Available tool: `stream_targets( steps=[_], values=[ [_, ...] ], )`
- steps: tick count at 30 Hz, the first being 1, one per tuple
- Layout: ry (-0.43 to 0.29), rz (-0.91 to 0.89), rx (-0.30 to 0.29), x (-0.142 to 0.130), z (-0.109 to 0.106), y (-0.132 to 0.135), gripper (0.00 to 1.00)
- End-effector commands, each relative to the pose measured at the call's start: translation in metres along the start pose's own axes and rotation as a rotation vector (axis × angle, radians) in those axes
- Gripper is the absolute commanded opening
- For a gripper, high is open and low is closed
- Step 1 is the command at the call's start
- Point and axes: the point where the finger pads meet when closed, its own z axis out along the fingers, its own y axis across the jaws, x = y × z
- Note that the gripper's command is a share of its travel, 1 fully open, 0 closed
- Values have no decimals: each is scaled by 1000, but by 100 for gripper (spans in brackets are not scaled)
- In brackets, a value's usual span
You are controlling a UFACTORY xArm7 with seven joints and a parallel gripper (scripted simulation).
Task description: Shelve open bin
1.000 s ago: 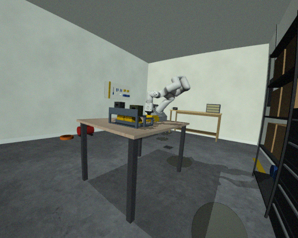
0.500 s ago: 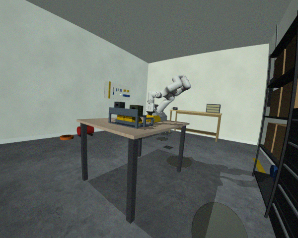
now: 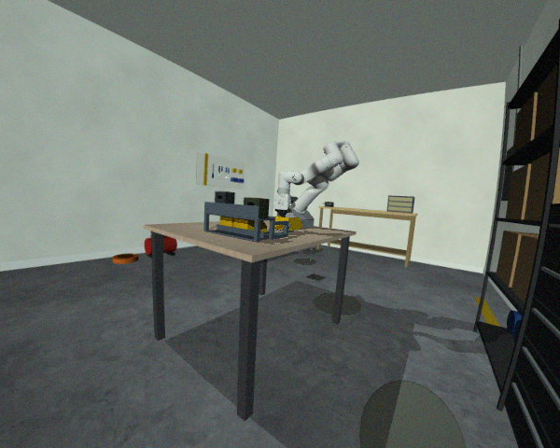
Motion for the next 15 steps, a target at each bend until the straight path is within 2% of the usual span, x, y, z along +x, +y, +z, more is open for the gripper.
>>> stream_targets(
  steps=[1,11,15],
  values=[
    [-3,0,0,-8,-1,0,0],
    [-3,0,0,-8,-1,0,0],
    [-4,0,0,-26,-1,1,0]
  ],
)
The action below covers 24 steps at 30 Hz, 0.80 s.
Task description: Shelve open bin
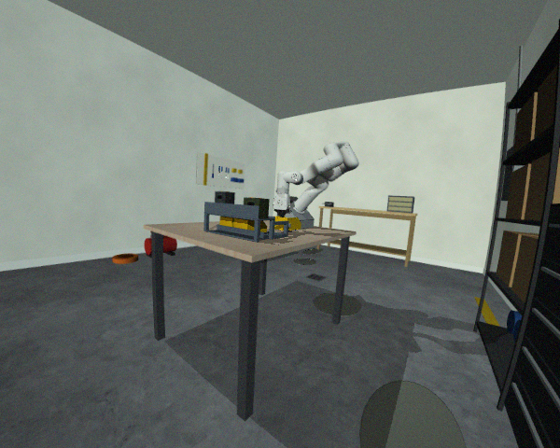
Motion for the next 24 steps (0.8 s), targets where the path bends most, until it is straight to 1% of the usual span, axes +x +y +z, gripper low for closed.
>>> stream_targets(
  steps=[1,13,18,24],
  values=[
    [-4,-1,1,-19,-1,1,0],
    [-4,-1,1,-19,-1,1,0],
    [-5,-1,1,-13,7,1,0],
    [-5,-1,1,-13,7,1,0]
  ],
)
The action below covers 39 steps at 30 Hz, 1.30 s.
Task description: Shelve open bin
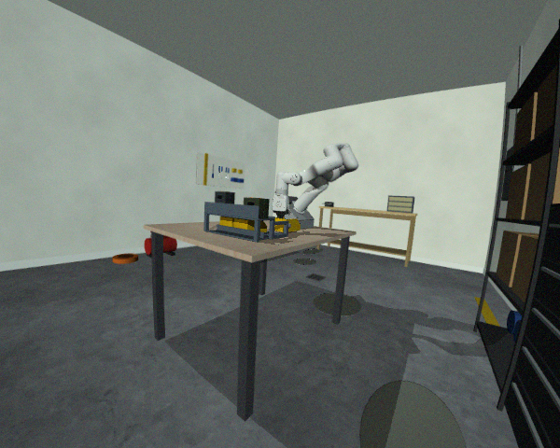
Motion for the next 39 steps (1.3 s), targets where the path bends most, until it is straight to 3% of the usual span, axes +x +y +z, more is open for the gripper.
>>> stream_targets(
  steps=[1,39],
  values=[
    [-5,1,1,-1,-1,-1,0],
    [-5,1,1,14,20,0,0]
  ],
)
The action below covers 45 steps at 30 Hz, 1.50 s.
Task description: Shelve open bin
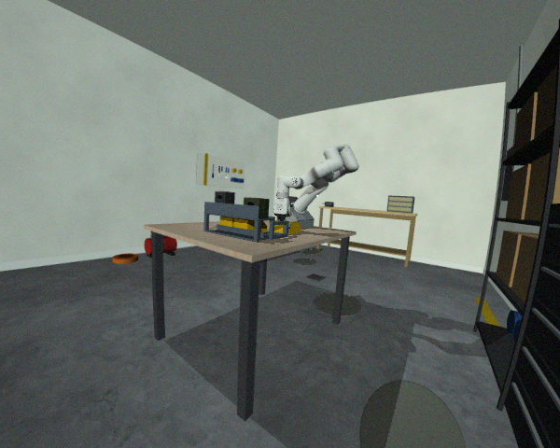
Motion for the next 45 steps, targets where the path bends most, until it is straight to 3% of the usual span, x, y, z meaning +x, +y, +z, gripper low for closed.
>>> stream_targets(
  steps=[1,45],
  values=[
    [7,0,-1,3,2,0,0],
    [11,0,-2,4,7,2,0]
  ],
)
